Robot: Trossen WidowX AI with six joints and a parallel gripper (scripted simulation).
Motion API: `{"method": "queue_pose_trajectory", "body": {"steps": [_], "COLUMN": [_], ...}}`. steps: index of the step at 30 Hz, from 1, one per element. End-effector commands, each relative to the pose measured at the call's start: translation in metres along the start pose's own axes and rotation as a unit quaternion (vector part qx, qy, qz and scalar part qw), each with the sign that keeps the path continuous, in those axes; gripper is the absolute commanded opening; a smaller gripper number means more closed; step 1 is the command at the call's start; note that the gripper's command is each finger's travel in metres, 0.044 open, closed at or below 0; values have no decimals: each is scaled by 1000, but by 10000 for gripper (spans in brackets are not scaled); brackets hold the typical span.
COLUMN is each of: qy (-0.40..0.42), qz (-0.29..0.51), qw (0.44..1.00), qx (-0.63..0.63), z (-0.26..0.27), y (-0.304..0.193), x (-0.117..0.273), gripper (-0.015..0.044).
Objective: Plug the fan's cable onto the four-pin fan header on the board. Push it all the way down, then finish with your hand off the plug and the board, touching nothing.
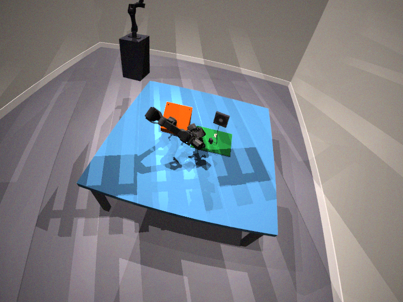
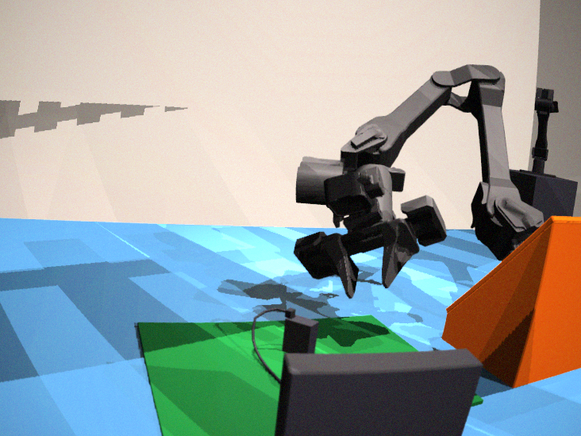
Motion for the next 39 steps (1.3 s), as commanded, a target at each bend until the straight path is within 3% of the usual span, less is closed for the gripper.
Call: {"method": "queue_pose_trajectory", "body": {"steps": [1,18,39], "qy": [-1,-59,-222], "qz": [44,207,327], "qw": [999,975,917], "qx": [-20,-64,-52], "z": [1,6,7], "y": [-1,1,25], "x": [-3,-5,5], "gripper": [205,205,205]}}
Point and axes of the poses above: the point midway between the two fingers, 35 mm back from their tips, its own x axis back along the fingers, its own z axis across the jaws, y = z × x, the point moved 1 cm from there along x, back along the fingers, and after that the axes turned 13 degrees about -x, right-handed, at the moved point
